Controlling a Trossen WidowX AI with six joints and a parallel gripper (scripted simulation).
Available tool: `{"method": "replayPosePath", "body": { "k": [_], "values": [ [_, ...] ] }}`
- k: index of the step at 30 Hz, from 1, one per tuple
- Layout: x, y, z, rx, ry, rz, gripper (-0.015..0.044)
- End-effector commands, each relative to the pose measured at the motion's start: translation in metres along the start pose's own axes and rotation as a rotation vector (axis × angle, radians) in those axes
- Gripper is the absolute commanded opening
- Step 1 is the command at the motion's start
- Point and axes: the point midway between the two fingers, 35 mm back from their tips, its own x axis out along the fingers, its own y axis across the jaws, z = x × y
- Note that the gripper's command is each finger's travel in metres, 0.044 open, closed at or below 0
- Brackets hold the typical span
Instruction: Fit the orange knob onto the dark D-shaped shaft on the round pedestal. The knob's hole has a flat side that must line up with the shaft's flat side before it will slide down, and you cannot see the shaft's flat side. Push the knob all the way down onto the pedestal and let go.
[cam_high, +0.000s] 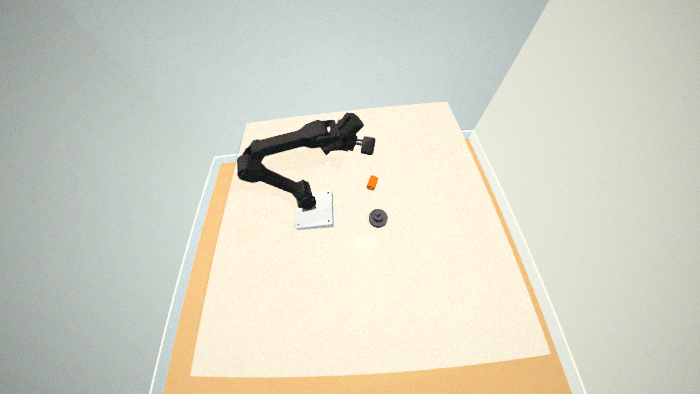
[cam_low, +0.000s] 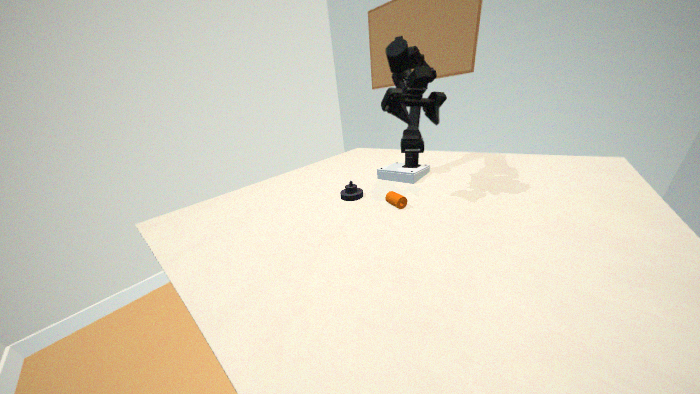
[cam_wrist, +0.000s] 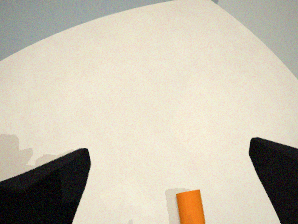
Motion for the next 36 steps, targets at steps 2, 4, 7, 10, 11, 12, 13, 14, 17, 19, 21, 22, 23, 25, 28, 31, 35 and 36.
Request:
{"method": "replayPosePath", "body": {
  "k": [2, 4, 7, 10, 11, 12, 13, 14, 17, 19, 21, 22, 23, 25, 28, 31, 35, 36],
  "values": [
    [0.038, -0.023, -0.028, 0.017, 0.24, 0.034, 0.044],
    [0.054, -0.031, -0.042, 0.017, 0.343, 0.054, 0.044],
    [0.076, -0.041, -0.064, 0.008, 0.499, 0.09, 0.044],
    [0.097, -0.048, -0.089, -0.012, 0.655, 0.135, 0.044],
    [0.104, -0.05, -0.098, -0.021, 0.707, 0.152, 0.044],
    [0.109, -0.052, -0.105, -0.029, 0.749, 0.167, 0.044],
    [0.112, -0.052, -0.11, -0.034, 0.775, 0.176, 0.044],
    [0.114, -0.052, -0.11, -0.036, 0.781, 0.178, 0.044],
    [0.114, -0.052, -0.11, -0.036, 0.783, 0.179, 0.044],
    [0.119, -0.052, -0.113, -0.036, 0.783, 0.179, 0.044],
    [0.129, -0.049, -0.122, -0.036, 0.783, 0.179, 0.044],
    [0.132, -0.049, -0.125, -0.036, 0.783, 0.179, 0.044],
    [0.132, -0.048, -0.126, -0.036, 0.783, 0.179, 0.044],
    [0.132, -0.048, -0.126, -0.036, 0.783, 0.179, 0.044],
    [0.134, -0.048, -0.128, -0.036, 0.783, 0.179, 0.044],
    [0.138, -0.048, -0.131, -0.035, 0.783, 0.178, 0.044],
    [0.142, -0.047, -0.135, -0.033, 0.783, 0.178, 0.044],
    [0.143, -0.047, -0.136, -0.033, 0.783, 0.178, 0.044]
  ]
}}
